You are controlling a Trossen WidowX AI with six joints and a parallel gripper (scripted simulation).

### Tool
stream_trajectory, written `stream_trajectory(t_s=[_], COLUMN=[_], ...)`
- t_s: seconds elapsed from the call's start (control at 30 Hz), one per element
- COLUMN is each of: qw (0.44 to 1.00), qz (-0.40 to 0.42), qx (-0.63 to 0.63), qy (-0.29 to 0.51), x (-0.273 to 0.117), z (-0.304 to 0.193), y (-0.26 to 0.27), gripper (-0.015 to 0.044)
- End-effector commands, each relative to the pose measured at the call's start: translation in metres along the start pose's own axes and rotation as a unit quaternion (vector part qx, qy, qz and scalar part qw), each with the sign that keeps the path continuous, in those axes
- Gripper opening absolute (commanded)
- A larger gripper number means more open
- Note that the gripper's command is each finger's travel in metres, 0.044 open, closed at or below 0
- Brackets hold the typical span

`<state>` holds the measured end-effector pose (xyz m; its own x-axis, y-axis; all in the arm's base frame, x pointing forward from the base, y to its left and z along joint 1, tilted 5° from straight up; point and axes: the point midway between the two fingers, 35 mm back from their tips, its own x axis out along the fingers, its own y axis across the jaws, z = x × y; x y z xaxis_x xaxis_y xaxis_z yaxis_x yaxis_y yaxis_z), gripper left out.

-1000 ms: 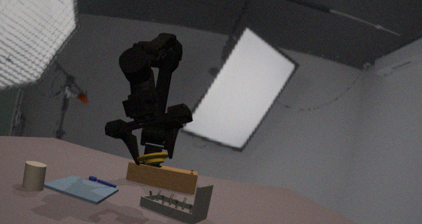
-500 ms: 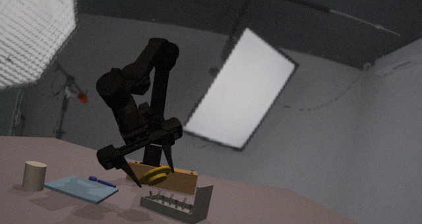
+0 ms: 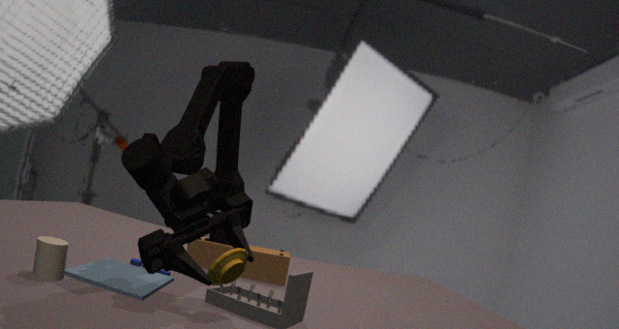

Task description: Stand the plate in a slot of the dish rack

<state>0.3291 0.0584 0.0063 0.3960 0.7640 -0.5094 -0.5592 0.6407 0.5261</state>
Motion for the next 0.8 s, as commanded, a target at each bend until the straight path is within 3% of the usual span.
stream_trajectory(t_s=[0.0, 0.77], qw=[0.998, 0.922], qz=[0.024, 0.111], qx=[-0.045, -0.306], qy=[-0.033, -0.211], x=[-0.003, -0.035], z=[-0.007, -0.037], y=[0.004, 0.050], gripper=[0.0000, 0.0000])
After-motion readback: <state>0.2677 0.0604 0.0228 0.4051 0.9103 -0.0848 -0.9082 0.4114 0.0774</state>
